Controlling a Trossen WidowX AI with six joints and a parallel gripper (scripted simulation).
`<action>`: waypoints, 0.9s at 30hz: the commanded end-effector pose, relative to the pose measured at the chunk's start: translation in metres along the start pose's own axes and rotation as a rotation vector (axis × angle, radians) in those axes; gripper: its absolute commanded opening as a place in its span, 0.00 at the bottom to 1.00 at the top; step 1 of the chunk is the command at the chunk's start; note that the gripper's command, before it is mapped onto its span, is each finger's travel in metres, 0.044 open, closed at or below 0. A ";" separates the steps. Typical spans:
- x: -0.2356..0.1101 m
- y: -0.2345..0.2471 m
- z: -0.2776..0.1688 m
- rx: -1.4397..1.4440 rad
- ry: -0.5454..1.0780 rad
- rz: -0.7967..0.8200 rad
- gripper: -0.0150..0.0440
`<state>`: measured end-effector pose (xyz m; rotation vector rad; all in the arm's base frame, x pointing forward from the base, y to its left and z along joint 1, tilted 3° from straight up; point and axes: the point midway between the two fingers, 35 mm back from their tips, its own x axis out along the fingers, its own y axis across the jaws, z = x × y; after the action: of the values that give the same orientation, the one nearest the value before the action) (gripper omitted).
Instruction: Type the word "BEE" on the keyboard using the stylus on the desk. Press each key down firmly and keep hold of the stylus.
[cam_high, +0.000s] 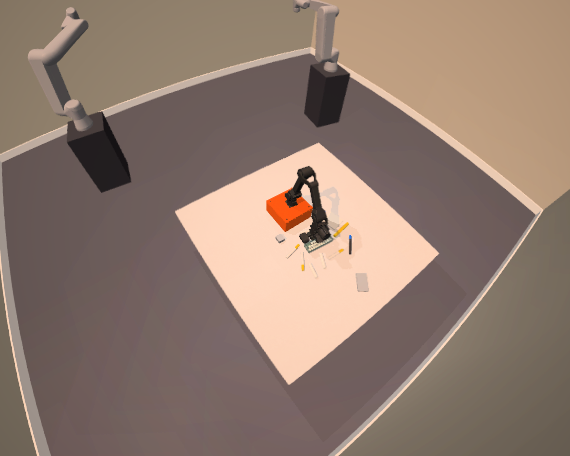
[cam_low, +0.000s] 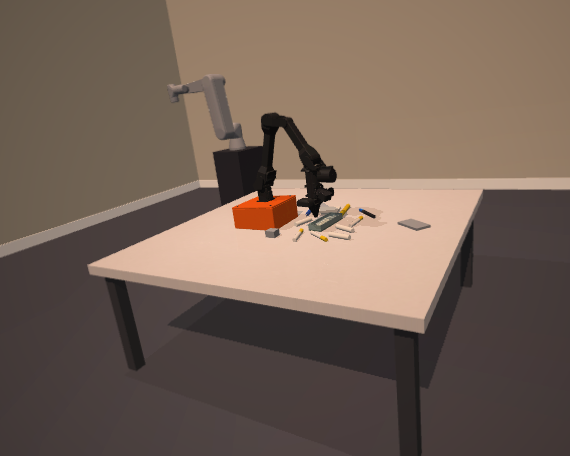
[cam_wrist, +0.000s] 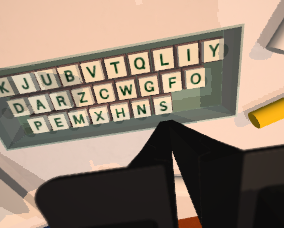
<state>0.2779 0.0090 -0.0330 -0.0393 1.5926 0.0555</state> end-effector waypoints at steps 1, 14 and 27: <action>0.001 0.003 -0.006 0.010 -0.001 0.001 0.25; 0.000 0.068 -0.004 0.005 -0.002 0.006 0.25; -0.002 0.075 -0.005 0.009 -0.001 0.008 0.25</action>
<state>0.2689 0.0823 -0.0322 -0.0321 1.5883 0.0557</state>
